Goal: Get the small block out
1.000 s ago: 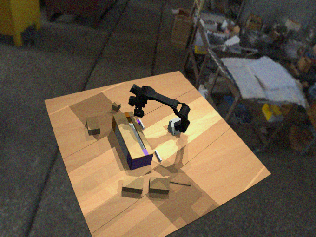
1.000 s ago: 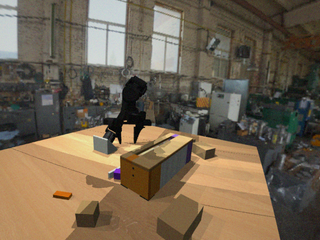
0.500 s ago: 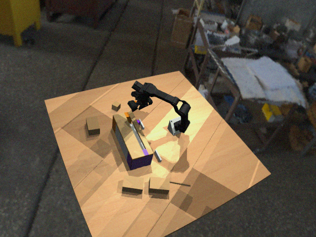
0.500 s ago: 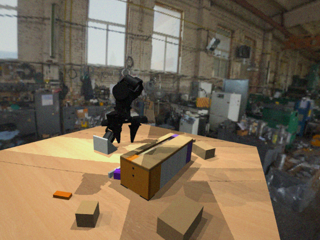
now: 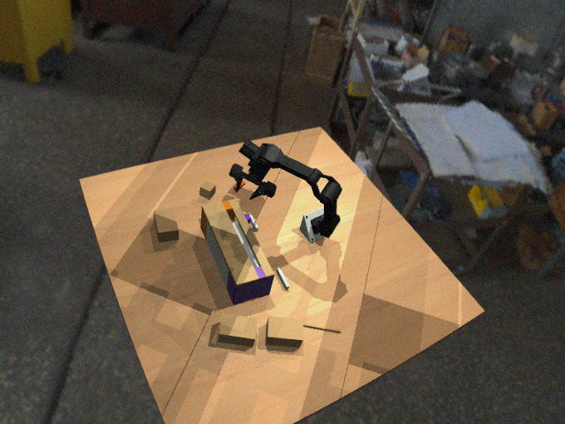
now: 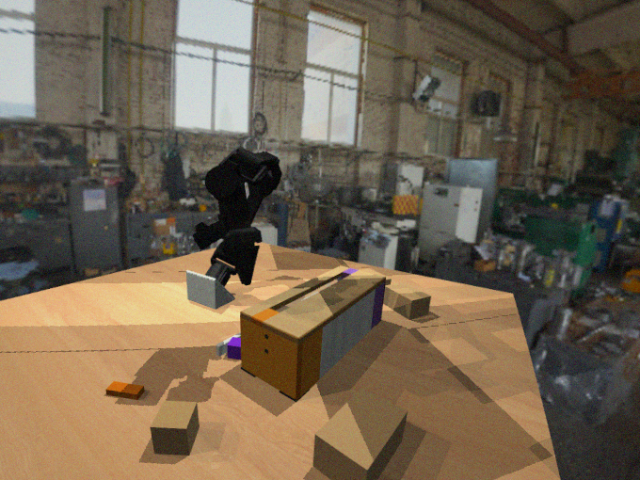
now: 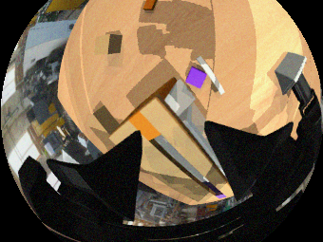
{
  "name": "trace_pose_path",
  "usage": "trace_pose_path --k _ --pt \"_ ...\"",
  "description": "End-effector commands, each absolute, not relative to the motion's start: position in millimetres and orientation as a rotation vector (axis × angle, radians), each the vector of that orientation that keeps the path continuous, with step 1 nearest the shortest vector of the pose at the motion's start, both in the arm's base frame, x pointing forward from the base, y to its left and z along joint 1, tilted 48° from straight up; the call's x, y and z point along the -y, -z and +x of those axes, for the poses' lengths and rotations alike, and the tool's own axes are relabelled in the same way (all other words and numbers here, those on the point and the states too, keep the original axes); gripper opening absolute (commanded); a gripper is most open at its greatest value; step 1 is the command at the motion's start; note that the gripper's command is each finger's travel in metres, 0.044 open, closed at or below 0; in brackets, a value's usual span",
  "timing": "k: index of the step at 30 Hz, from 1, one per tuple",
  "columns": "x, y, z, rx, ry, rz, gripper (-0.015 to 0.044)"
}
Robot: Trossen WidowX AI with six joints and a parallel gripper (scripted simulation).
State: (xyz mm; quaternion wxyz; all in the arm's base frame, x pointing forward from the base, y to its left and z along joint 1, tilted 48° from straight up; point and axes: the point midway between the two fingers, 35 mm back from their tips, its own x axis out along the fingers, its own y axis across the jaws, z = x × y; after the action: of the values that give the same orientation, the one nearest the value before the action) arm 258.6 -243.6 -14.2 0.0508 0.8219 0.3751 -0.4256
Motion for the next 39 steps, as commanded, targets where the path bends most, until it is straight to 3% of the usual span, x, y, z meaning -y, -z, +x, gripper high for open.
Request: trace_pose_path --k 1,23,31,39 --pt "239 25 244 -0.664 2.089 3.169 0.0285" --pt "238 27 244 -0.610 2.155 3.205 0.0285" --pt "174 90 244 -0.614 2.153 3.207 0.0285" --pt "170 94 244 -0.614 2.153 3.207 0.0285"
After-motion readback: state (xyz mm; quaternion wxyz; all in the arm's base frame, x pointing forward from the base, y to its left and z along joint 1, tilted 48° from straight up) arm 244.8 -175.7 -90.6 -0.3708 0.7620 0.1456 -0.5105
